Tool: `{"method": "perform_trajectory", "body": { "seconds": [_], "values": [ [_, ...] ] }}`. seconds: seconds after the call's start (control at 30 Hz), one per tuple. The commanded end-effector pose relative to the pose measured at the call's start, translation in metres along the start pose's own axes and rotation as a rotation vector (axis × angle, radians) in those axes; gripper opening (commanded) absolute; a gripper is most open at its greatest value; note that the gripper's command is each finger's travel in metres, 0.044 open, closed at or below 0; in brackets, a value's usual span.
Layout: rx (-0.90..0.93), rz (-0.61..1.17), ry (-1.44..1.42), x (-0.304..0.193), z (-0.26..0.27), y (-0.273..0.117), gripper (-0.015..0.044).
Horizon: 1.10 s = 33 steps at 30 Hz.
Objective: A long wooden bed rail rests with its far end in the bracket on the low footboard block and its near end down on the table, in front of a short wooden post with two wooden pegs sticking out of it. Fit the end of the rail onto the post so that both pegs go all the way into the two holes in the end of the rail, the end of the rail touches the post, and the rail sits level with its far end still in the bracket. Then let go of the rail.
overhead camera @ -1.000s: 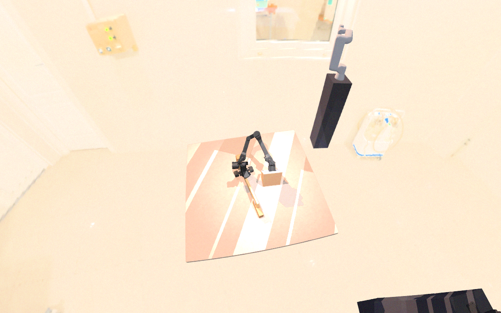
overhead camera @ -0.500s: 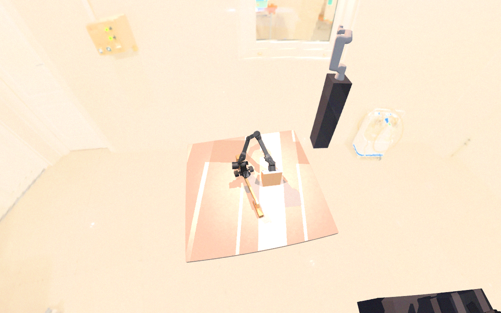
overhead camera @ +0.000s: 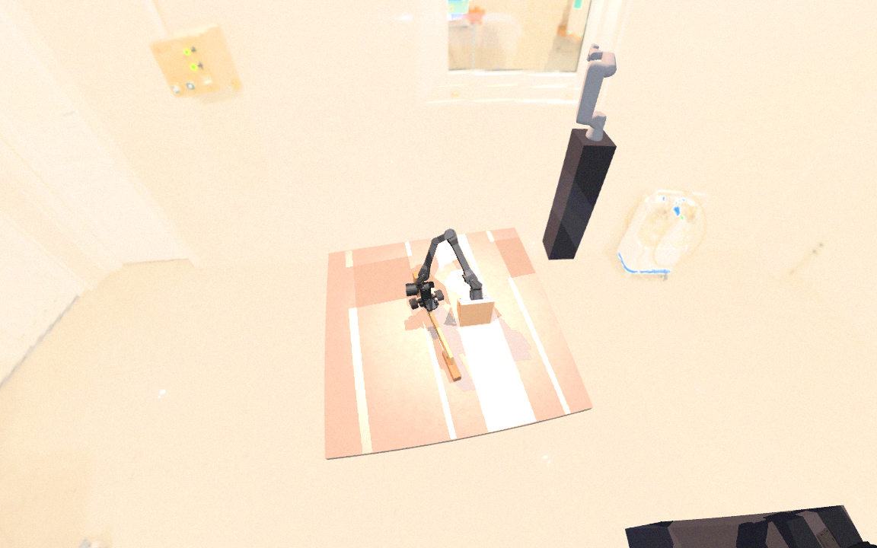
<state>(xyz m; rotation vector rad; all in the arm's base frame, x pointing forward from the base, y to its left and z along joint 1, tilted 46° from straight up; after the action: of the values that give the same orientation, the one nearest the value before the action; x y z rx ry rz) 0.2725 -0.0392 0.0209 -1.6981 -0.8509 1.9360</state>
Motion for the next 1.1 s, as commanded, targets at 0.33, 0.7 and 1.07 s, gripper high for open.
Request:
{"method": "perform_trajectory", "body": {
  "seconds": [0.33,0.7,1.07],
  "values": [
    [-0.013,-0.009,0.001,0.000,-0.003,-0.011,0.0000],
    [-0.013,-0.010,0.001,0.000,-0.003,-0.016,0.0000],
    [-0.013,-0.010,0.001,0.000,-0.003,-0.022,0.0000]
  ]
}}
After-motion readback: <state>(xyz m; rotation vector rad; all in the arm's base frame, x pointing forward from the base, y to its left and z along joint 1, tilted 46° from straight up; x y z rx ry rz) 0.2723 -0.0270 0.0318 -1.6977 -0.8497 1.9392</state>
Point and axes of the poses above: the point midway between the two fingers, 35 mm back from their tips, its own y axis out along the fingers, its own z axis across the jaws, x = y × z, the point moved 5 cm from there along -y, back along the fingers, and after that the axes turned 8 degrees about y, right-handed, at the moved point
